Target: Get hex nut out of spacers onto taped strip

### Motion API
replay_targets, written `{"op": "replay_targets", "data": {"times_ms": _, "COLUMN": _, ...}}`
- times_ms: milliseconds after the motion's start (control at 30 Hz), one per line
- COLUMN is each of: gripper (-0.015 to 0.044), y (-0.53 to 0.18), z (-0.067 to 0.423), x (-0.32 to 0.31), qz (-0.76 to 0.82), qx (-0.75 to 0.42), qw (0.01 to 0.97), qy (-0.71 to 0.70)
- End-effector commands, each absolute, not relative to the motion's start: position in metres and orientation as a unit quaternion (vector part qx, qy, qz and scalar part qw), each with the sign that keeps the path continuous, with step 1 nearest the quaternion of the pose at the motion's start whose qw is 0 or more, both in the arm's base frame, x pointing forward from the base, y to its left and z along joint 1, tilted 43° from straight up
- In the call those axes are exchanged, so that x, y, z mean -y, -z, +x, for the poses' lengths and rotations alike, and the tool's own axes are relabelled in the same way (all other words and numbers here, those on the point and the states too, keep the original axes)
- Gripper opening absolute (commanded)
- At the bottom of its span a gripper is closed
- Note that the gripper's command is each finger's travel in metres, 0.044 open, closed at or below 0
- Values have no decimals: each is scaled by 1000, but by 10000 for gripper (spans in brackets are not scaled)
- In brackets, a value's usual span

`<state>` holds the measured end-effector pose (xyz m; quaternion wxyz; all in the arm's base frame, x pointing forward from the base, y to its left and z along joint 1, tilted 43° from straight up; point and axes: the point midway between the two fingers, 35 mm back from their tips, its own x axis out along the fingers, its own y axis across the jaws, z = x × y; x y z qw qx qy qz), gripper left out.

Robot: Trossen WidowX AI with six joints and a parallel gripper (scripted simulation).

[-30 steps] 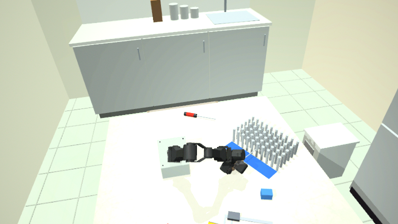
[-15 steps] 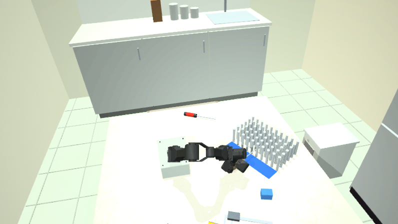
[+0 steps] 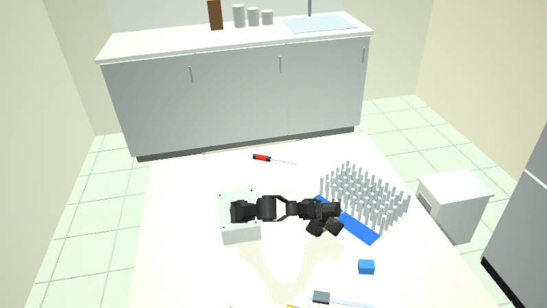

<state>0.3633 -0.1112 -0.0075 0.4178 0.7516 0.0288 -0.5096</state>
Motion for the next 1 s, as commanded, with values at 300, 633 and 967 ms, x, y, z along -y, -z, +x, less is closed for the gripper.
{"op": "replay_targets", "data": {"times_ms": 300, "gripper": 0, "y": 11, "z": 373, "x": 108, "qz": 753, "qx": -28, "qw": 417, "qy": 509}}
{"op": "replay_targets", "data": {"times_ms": 633, "gripper": 0, "y": 14, "z": 379, "x": 106, "qz": 753, "qx": -28, "qw": 417, "qy": 509}}
{"op": "replay_targets", "data": {"times_ms": 967, "gripper": 0, "y": 16, "z": 385, "x": 104, "qz": 753, "qx": -28, "qw": 417, "qy": 509}}
